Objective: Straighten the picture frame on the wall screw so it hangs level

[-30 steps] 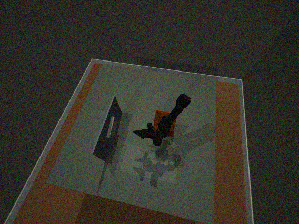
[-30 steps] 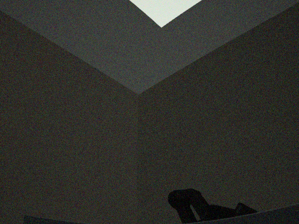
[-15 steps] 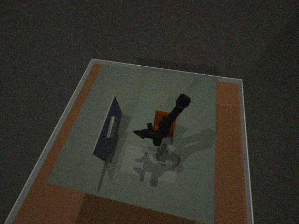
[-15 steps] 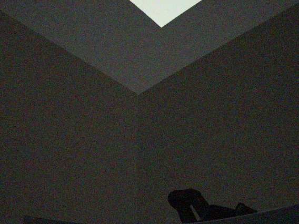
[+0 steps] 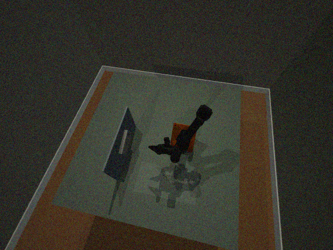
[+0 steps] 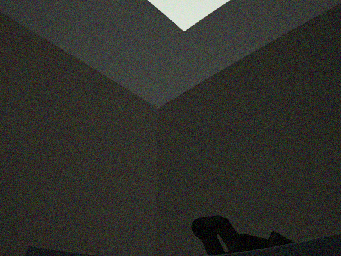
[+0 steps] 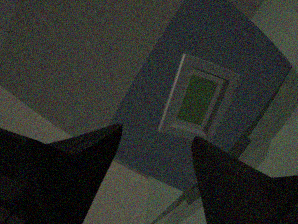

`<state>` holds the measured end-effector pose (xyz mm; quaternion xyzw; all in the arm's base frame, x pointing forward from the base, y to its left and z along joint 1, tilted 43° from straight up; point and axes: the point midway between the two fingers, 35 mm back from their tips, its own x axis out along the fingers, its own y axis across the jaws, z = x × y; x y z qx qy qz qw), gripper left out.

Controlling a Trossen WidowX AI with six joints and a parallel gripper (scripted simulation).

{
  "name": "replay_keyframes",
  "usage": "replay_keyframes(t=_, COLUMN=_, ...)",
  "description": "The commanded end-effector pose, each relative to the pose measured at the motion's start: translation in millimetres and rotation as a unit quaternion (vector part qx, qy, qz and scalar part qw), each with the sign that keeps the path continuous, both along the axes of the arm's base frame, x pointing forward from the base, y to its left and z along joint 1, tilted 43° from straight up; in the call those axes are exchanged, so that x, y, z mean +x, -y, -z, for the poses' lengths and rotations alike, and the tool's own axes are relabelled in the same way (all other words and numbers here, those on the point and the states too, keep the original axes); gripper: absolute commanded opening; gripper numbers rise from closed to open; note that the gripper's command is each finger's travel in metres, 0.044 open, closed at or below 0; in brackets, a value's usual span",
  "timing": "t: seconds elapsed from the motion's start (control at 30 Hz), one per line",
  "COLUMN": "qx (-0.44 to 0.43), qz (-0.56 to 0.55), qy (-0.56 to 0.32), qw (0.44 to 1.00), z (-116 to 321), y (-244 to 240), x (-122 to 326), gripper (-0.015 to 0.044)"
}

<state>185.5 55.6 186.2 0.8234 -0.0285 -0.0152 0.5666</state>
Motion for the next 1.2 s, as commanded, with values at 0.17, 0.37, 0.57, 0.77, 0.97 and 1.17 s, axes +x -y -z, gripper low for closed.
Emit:
replay_keyframes(t=0.17, qx=0.007, qz=0.0, qy=0.001, qw=1.0, z=0, y=-6, x=9, gripper=0.026)
replay_keyframes(t=0.37, qx=0.025, qz=0.001, qy=0.003, qw=1.0, z=6, y=-16, x=32, gripper=0.026)
replay_keyframes(t=0.57, qx=0.043, qz=0.001, qy=0.004, qw=0.999, z=18, y=-19, x=55, gripper=0.026)
replay_keyframes(t=0.77, qx=0.061, qz=0.001, qy=0.005, qw=0.998, z=30, y=-17, x=75, gripper=0.026)
replay_keyframes(t=0.97, qx=0.063, qz=0.001, qy=0.006, qw=0.998, z=30, y=-17, x=76, gripper=0.026)
replay_keyframes(t=1.17, qx=0.063, qz=0.001, qy=0.006, qw=0.998, z=28, y=-18, x=90, gripper=0.026)
